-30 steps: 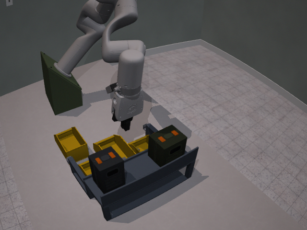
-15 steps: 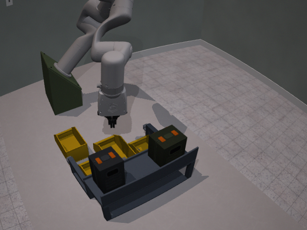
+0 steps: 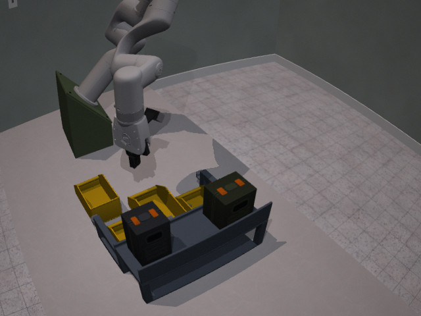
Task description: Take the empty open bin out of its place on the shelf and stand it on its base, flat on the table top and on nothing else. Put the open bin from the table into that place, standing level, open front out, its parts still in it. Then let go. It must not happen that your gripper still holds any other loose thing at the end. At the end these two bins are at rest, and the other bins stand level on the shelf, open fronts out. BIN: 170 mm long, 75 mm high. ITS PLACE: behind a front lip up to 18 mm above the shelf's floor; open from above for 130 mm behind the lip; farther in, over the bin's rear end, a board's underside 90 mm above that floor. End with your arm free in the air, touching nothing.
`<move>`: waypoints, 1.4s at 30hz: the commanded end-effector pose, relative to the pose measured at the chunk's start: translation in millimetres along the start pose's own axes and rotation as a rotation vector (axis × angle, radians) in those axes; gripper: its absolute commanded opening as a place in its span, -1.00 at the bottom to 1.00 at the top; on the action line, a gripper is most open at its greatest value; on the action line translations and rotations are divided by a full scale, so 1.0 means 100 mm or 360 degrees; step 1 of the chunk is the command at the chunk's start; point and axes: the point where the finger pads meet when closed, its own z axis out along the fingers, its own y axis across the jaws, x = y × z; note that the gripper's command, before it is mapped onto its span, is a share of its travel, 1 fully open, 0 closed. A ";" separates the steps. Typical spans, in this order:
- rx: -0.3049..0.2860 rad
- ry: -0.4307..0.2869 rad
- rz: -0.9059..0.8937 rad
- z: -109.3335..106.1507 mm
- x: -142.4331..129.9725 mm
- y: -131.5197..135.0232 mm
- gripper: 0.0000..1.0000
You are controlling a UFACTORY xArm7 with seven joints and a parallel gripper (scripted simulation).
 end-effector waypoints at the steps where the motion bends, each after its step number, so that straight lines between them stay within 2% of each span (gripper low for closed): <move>1: -0.0041 -0.0068 0.0439 -0.01 0.00 -0.03 -1.00; 3: -0.0041 -0.0068 0.0439 -0.01 0.00 -0.03 -1.00; 4: -0.0059 -0.0095 0.0640 -0.01 0.00 -0.03 -1.00; 6: -0.0063 -0.0105 0.0704 -0.01 0.00 -0.03 -1.00; 42: -0.0062 -0.0105 0.0704 0.03 -0.01 -0.02 -1.00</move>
